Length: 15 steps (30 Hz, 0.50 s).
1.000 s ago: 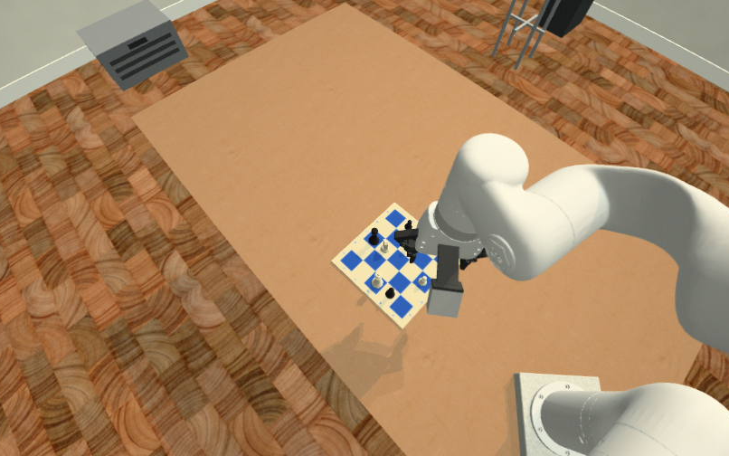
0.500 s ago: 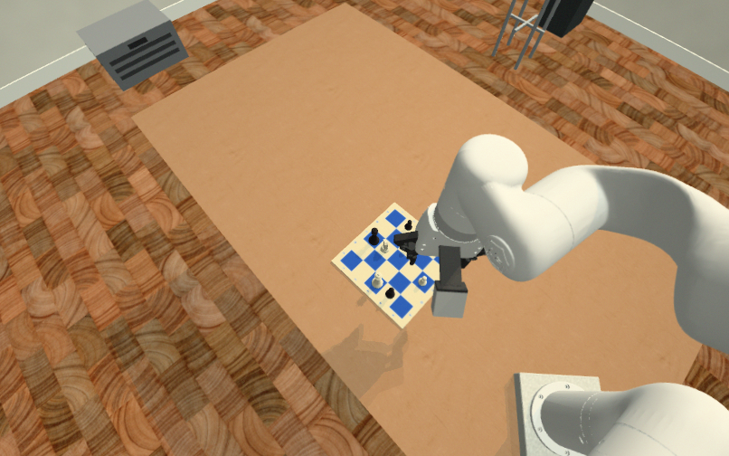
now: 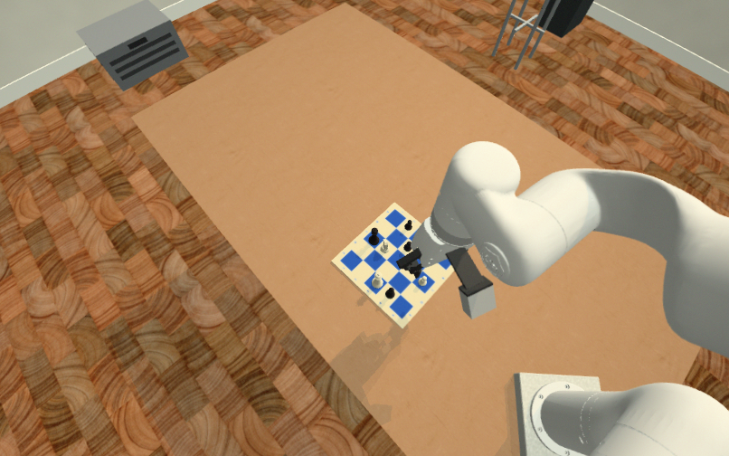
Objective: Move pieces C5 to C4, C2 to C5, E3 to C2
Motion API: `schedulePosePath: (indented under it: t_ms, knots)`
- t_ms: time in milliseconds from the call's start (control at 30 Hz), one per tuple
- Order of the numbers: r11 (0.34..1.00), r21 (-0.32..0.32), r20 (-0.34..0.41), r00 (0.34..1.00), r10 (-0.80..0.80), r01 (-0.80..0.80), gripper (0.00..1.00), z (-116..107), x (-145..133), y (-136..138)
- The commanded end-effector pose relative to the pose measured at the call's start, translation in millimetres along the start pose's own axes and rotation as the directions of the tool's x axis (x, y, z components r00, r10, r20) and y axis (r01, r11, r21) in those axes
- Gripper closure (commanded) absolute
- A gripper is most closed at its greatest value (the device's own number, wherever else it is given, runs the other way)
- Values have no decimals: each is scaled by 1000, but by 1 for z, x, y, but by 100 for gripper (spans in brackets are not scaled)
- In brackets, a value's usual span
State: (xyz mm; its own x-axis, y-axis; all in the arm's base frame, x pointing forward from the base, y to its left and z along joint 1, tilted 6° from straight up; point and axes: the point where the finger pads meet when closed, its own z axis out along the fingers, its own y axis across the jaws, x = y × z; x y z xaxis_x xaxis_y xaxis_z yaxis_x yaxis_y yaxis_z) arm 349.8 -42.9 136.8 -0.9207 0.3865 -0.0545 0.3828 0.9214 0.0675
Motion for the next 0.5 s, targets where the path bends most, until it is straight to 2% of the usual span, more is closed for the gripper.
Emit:
schedulePosePath:
  t_ms: [0, 233, 300, 333, 467]
  knots:
    - [961, -18, 5, 961, -275, 275, 0, 4, -1, 1]
    - [815, 1, 7, 815, -579, 579, 0, 12, -1, 1]
    - [815, 1, 7, 815, -579, 579, 0, 12, -1, 1]
    - [726, 4, 7, 726, -688, 688, 0, 14, -1, 2]
    - [598, 15, 1, 598, -802, 802, 0, 19, -1, 2]
